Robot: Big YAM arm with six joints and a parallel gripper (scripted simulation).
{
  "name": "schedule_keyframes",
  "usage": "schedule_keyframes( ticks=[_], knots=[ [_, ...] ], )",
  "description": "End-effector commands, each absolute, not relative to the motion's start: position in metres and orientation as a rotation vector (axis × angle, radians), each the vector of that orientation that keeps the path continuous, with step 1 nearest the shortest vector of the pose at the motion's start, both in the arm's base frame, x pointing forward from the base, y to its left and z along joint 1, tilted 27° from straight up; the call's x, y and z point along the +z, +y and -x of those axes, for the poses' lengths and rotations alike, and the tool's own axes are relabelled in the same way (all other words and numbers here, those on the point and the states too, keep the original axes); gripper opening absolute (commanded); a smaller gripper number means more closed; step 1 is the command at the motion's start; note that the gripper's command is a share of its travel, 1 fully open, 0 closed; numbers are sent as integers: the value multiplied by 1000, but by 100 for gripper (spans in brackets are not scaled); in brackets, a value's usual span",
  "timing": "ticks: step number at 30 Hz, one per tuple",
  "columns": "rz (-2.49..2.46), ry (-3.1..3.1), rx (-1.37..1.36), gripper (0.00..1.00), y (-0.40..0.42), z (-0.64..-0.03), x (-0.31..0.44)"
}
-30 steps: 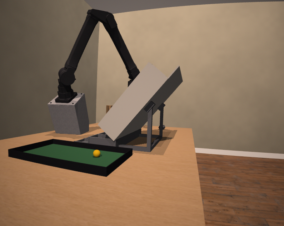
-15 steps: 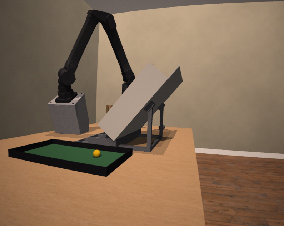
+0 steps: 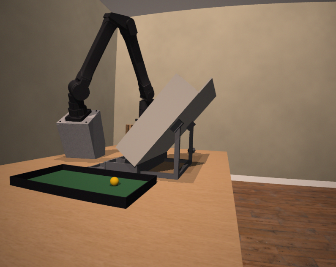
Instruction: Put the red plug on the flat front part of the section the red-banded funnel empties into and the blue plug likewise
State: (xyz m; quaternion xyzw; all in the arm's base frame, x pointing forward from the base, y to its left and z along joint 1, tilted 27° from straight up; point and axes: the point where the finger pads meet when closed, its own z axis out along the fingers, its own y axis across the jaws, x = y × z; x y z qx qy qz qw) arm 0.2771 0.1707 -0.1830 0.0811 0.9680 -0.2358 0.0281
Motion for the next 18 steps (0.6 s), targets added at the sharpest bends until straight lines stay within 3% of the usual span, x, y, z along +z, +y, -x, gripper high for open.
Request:
schedule_keyframes(
  ticks=[1, 18],
  knots=[
    [-288, 2967, -684, 0, 170, -286, -174],
    [-269, 2969, -693, 0, 88, -268, -135]
  ],
)
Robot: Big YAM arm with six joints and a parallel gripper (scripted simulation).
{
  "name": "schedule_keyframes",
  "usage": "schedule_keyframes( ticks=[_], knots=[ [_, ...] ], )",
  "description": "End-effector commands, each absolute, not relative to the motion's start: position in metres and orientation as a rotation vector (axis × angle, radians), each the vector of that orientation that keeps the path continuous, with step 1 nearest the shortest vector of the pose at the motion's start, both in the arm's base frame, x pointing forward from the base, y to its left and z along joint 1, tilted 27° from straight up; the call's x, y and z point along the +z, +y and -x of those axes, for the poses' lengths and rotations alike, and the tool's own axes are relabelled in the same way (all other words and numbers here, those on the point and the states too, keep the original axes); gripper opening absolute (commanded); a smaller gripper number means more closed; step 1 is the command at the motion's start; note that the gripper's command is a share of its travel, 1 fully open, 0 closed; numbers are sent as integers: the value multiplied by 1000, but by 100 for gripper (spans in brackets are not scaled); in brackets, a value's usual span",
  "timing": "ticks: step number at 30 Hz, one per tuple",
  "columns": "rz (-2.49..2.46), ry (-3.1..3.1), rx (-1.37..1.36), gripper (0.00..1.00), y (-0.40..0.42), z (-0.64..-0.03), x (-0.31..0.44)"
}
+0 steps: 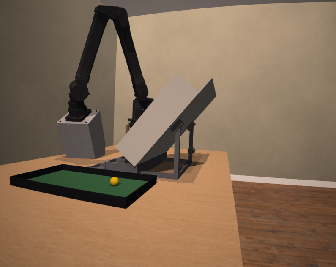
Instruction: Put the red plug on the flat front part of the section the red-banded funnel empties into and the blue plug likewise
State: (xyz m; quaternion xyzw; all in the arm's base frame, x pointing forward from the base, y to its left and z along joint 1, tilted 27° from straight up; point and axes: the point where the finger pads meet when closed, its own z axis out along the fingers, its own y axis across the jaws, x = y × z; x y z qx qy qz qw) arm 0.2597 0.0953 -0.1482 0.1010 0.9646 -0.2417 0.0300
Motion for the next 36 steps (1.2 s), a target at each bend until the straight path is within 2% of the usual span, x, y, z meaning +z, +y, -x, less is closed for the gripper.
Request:
schedule_keyframes(
  ticks=[1, 12, 36],
  knots=[
    [-269, 2968, -693, 0, 82, -267, -132],
    [-270, 2969, -694, 0, 58, -261, -120],
    [-243, 2962, -681, 0, 66, -266, -119]
  ],
)
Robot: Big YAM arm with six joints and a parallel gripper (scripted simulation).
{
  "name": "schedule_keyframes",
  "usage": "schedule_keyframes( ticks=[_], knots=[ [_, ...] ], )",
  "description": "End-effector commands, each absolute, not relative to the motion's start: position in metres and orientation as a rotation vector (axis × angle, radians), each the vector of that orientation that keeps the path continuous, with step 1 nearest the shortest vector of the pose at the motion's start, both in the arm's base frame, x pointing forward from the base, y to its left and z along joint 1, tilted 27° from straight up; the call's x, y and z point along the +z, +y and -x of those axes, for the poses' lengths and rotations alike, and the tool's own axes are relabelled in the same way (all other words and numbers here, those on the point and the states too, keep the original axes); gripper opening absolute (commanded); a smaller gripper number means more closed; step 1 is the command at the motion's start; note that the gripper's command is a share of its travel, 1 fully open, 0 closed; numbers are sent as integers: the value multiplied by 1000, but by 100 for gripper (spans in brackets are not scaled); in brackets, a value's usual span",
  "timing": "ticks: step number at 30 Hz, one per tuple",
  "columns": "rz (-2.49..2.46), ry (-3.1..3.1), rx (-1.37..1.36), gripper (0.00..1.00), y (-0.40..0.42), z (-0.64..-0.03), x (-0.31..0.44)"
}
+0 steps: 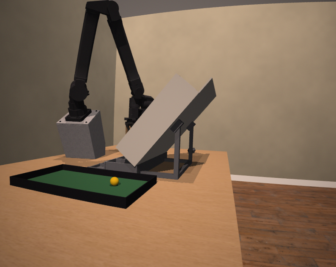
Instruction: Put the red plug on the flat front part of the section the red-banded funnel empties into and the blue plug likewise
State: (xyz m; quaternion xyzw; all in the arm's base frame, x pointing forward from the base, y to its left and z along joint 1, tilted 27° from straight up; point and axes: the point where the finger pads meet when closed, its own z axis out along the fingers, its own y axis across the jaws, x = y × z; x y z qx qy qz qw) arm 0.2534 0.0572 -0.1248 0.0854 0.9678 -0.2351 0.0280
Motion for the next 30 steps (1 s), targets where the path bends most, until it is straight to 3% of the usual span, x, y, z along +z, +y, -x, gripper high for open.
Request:
schedule_keyframes(
  ticks=[1, 30],
  knots=[
    [-243, 2962, -681, 0, 66, -266, -119],
    [-261, 2989, -726, 0, 44, -254, -144]
  ],
)
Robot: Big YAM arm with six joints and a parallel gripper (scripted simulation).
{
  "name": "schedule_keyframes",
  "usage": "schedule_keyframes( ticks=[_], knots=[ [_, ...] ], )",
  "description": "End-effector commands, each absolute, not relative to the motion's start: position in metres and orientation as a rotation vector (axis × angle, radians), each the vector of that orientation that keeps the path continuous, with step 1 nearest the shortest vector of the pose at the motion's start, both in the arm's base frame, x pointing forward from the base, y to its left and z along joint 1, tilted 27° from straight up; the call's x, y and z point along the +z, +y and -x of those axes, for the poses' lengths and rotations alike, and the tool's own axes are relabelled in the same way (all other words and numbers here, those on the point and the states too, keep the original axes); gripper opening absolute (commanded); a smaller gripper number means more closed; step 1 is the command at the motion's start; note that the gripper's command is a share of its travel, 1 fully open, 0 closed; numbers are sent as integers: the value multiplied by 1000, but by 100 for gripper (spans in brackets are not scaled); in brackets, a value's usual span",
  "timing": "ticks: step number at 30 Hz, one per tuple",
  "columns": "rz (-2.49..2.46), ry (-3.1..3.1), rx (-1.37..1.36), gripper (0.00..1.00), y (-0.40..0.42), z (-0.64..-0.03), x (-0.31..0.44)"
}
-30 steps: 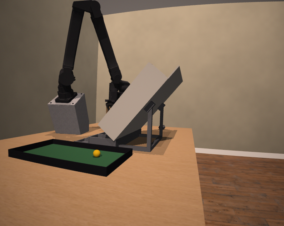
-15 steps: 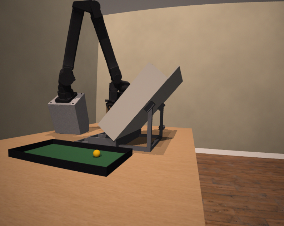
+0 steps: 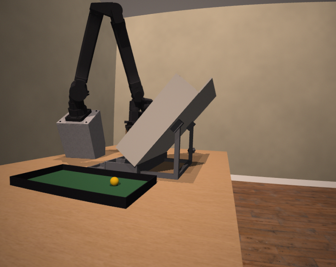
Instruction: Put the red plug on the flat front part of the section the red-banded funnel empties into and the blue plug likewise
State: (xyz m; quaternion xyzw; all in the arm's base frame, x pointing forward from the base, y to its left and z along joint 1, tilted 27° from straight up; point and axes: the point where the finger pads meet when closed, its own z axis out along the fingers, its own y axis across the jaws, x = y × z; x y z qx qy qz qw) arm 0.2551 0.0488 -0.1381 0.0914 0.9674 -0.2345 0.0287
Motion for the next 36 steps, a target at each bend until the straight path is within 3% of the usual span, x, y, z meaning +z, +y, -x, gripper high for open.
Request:
schedule_keyframes(
  ticks=[1, 36],
  knots=[
    [-257, 2988, -725, 0, 44, -254, -146],
    [-252, 2961, -689, 0, 31, -271, -185]
  ],
)
